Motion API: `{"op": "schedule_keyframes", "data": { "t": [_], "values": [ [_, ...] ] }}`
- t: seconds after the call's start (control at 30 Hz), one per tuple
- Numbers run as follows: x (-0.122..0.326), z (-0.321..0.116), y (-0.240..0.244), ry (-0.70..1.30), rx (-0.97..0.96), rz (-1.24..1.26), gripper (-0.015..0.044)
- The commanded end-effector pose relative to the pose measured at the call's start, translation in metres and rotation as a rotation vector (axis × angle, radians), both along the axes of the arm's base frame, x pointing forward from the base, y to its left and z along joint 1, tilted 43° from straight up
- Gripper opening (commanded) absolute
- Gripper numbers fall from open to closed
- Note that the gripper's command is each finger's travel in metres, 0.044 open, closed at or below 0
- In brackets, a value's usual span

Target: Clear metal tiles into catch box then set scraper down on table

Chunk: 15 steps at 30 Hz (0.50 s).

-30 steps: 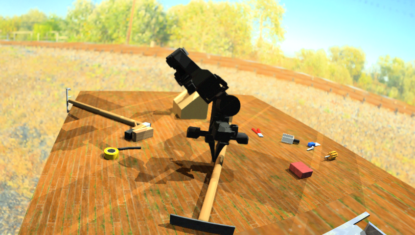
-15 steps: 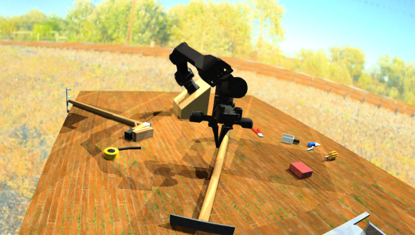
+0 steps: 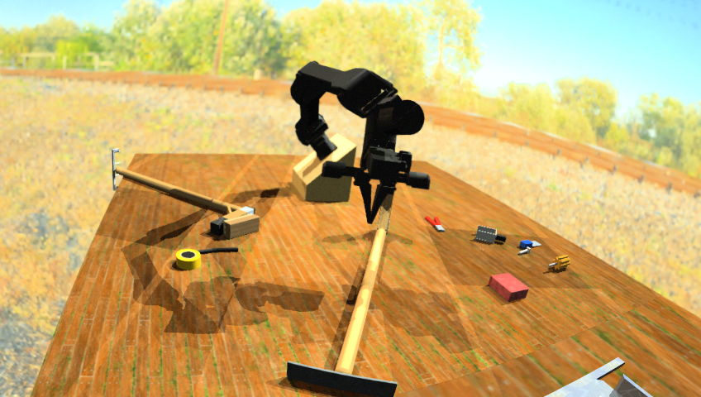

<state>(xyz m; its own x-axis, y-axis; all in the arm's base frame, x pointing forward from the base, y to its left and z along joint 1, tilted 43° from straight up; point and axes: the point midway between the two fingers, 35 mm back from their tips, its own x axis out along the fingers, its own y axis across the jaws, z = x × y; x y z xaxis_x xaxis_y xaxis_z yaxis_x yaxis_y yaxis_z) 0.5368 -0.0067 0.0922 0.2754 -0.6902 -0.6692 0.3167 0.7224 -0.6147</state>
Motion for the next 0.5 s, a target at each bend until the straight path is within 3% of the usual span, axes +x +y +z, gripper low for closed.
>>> {"op": "schedule_keyframes", "data": {
  "t": [0.0, 0.27, 0.47],
  "values": [
    [-0.005, 0.017, 0.001, 0.021, -0.008, 0.025, 0.0],
    [-0.026, 0.056, 0.006, 0.115, -0.026, 0.108, 0.0],
    [-0.028, 0.058, 0.005, 0.122, -0.027, 0.115, 0.0]
  ]
}}
